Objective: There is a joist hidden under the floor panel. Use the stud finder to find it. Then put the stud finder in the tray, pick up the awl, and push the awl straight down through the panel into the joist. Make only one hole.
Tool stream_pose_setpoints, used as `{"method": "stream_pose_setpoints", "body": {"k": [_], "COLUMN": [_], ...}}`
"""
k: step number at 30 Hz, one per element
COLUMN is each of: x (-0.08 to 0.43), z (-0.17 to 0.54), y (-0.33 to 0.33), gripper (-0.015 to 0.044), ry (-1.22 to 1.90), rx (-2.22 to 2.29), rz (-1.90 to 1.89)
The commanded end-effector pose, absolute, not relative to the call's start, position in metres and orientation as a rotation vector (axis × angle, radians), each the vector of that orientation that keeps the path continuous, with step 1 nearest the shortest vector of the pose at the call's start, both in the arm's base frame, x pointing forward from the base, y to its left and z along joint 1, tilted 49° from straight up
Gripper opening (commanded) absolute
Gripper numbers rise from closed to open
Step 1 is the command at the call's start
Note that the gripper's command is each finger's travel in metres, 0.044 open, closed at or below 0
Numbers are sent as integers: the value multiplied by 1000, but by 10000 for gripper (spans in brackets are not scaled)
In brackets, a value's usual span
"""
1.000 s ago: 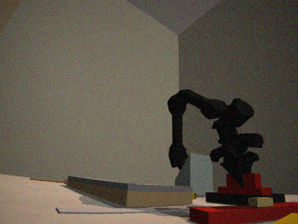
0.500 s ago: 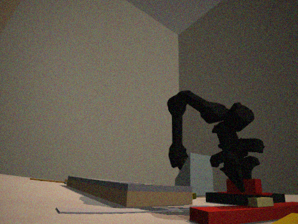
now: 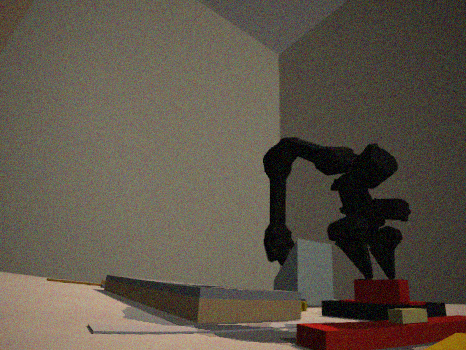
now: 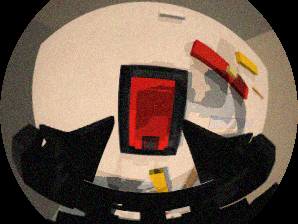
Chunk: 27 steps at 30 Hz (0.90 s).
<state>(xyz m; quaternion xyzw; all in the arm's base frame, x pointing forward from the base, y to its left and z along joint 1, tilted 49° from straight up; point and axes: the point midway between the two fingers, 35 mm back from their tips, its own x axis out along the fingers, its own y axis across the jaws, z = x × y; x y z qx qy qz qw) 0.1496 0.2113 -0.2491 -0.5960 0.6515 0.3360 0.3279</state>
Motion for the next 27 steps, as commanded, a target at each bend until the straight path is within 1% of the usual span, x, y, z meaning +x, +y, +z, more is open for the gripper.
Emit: {"method": "stream_pose_setpoints", "body": {"k": [1, 3, 4, 5, 11, 17, 22, 27], "x": [154, 154, 155, 160, 211, 240, 239, 217], "z": [-214, -212, -223, -216, -137, -64, -12, 29], "y": [256, 258, 243, 240, 196, 127, 60, -5], "gripper": [440, 440, 440, 440, 440, 440, 440, 440], "ry": [1665, 1665, 1673, 1676, 1696, 1701, 1692, 1668], "rx": [-1542, -1542, -1548, -1532, -1352, -1169, -1020, -875], "rz": [893, 893, 884, 858, 560, 257, 3, -252]}}
